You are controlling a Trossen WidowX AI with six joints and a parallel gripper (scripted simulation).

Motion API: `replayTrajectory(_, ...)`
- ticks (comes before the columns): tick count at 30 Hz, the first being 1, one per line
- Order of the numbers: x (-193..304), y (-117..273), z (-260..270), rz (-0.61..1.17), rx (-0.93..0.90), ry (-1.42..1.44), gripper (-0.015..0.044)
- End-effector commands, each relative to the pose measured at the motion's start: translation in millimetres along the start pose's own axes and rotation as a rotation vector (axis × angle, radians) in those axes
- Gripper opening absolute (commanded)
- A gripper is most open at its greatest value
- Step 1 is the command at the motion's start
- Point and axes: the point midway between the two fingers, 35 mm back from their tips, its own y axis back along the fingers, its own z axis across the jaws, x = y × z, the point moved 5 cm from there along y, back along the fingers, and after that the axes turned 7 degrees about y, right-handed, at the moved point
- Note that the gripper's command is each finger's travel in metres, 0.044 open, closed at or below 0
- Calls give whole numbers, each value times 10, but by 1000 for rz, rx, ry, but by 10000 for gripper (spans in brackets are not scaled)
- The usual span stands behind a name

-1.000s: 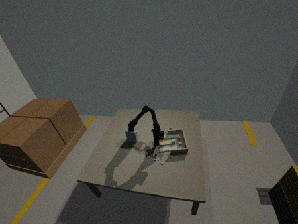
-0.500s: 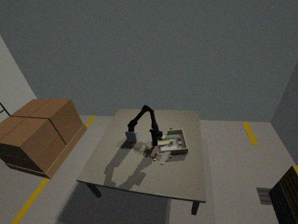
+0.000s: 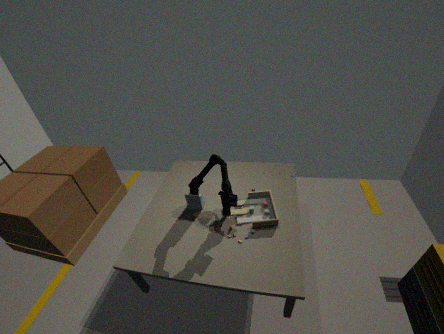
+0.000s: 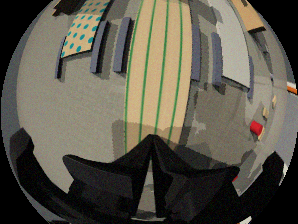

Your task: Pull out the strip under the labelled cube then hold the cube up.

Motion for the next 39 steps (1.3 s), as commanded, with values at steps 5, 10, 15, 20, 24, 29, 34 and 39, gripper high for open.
replayTrajectory(5,201,-48,46,31,-5,-9,0)
replayTrajectory(10,272,-46,53,31,-5,-9,0)
replayTrajectory(15,341,-44,61,31,-5,-9,0)
replayTrajectory(20,410,-42,69,32,-5,-9,0)
replayTrajectory(24,460,-41,75,32,-5,-10,0)
replayTrajectory(29,527,-39,82,32,-5,-10,0)
replayTrajectory(34,593,-37,90,33,-5,-10,0)
replayTrajectory(39,637,-36,94,33,-5,-10,0)
